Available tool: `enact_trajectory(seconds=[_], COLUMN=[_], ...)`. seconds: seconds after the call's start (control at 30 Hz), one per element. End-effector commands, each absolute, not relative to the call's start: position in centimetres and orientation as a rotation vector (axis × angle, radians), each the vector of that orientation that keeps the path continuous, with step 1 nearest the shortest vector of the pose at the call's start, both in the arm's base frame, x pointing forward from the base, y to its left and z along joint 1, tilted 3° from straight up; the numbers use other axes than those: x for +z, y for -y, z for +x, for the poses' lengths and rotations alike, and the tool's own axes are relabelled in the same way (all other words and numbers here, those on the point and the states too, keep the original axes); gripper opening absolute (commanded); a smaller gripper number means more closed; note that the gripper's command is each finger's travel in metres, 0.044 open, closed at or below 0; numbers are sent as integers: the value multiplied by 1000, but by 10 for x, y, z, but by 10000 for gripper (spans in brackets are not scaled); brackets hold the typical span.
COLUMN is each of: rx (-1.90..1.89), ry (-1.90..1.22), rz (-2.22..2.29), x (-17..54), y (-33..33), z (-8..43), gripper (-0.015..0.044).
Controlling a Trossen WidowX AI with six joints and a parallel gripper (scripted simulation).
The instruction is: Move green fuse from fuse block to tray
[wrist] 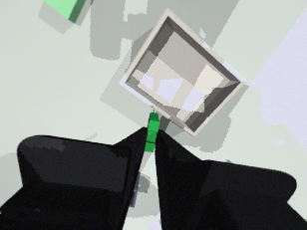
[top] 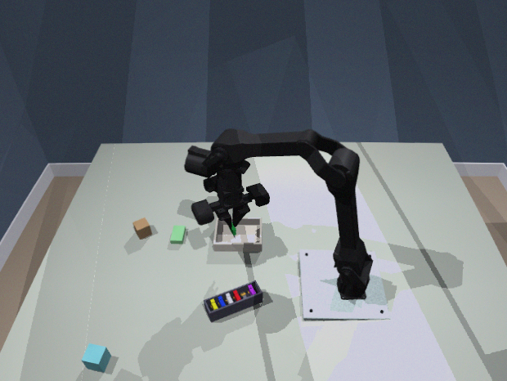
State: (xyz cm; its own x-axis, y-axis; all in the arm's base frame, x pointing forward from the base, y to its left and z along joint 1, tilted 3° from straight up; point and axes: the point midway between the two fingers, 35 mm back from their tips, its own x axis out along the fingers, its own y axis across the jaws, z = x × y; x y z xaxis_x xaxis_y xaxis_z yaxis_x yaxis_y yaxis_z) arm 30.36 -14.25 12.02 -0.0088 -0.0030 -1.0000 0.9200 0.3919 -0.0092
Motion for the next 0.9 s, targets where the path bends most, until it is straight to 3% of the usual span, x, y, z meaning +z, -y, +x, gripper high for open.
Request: enact_trajectory(seconds=[0.0,0.17,0.87], rx=[-924,-926,-926], ry=[-1392,-1392,-1392], rz=[896,894,894], x=[116,115,89], y=[167,194,196], z=[299,292,292], gripper=[0,0,0])
